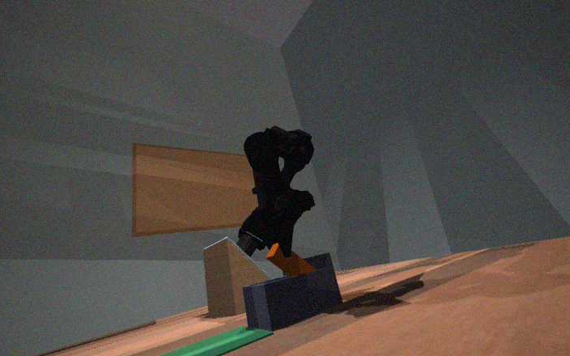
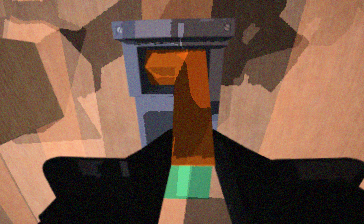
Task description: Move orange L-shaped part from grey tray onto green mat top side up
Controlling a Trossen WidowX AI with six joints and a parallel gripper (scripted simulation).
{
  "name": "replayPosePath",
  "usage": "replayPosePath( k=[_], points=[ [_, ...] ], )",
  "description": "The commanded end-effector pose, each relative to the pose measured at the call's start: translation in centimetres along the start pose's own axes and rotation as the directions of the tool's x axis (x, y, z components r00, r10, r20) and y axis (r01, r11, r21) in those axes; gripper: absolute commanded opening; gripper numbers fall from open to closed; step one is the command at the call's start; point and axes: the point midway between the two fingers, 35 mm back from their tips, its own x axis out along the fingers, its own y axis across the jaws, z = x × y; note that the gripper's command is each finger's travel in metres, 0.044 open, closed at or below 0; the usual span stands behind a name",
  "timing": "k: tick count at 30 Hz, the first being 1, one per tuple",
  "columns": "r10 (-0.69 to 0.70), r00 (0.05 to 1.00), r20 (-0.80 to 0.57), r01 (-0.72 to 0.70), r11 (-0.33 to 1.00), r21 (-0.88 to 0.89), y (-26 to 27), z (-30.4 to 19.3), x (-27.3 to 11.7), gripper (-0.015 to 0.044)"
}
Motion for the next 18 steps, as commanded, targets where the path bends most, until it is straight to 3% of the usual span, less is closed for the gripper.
replayPosePath(
  k=[1, 18],
  points=[
    [-0.004, 1.0, 0.007, 0.004, 1.0, -0.002, -0.1, 0.1, -0.9, 0.0],
    [-0.003, 1.0, 0.007, 0.003, 1.0, -0.001, 0.0, 0.1, -3.6, 0.0]
  ],
)
